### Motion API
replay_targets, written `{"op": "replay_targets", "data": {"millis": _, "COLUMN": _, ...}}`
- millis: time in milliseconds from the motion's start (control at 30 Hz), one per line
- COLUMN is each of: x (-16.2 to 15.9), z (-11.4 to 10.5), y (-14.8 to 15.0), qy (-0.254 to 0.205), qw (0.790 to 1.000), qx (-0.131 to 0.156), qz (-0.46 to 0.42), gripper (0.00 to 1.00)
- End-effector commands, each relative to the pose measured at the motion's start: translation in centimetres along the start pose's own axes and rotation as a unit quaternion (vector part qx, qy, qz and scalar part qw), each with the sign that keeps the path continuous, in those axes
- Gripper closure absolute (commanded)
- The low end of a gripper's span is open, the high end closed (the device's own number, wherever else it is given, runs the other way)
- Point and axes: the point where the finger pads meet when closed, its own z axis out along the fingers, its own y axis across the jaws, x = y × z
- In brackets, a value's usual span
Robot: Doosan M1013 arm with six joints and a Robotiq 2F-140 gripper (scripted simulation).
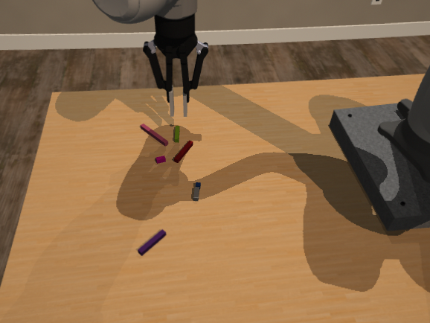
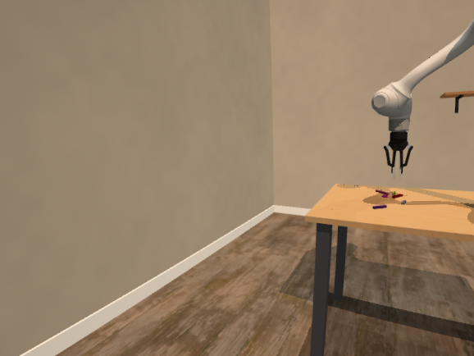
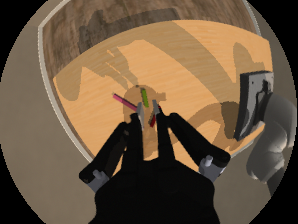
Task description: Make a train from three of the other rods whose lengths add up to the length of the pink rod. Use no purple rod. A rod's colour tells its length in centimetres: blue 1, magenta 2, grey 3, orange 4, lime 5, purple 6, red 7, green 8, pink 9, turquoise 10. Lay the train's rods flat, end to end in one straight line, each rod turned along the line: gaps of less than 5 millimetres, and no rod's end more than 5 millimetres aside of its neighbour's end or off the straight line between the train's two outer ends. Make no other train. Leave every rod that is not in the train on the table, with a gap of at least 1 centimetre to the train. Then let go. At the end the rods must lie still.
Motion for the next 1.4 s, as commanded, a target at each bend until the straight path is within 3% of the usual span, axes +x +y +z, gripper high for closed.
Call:
{"op": "replay_targets", "data": {"millis": 0, "x": 0.1, "z": 0.0, "y": -0.5, "qy": -0.001, "qw": 1.0, "qx": 0.002, "qz": 0.0, "gripper": 0.85}}
{"op": "replay_targets", "data": {"millis": 667, "x": 0.1, "z": 0.2, "y": -0.5, "qy": -0.001, "qw": 1.0, "qx": 0.002, "qz": 0.0, "gripper": 0.85}}
{"op": "replay_targets", "data": {"millis": 1367, "x": 0.1, "z": 2.6, "y": -0.6, "qy": -0.001, "qw": 1.0, "qx": 0.002, "qz": 0.0, "gripper": 0.85}}
